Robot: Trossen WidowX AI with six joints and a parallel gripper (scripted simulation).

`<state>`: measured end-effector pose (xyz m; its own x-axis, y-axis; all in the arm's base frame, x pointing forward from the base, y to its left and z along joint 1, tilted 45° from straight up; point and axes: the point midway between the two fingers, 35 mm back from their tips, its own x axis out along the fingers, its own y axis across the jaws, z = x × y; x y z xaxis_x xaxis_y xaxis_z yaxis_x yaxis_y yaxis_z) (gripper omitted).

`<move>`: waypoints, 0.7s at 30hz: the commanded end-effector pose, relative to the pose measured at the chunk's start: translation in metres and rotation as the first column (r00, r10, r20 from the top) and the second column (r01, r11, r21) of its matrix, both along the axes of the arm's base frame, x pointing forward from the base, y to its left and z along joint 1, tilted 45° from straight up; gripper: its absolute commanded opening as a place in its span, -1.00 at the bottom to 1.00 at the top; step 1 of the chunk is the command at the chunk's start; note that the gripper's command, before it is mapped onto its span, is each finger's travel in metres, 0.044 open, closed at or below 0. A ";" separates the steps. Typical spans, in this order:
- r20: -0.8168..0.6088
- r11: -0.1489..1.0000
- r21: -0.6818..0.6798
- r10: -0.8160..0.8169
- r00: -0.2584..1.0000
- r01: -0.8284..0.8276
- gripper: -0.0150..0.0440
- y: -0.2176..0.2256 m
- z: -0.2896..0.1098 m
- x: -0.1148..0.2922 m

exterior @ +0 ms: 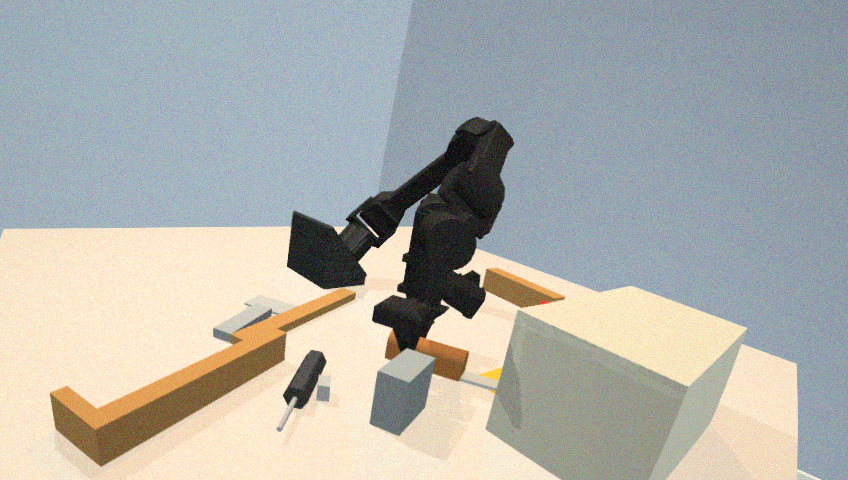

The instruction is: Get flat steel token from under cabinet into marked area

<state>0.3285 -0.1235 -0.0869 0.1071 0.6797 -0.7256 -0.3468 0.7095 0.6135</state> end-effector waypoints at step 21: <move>-0.003 1.000 0.002 -0.001 1.000 0.001 -0.49 -0.008 -0.015 -0.038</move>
<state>0.2960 -0.1315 -0.0995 0.1065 0.6789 -0.7264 -0.3461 0.7102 0.6130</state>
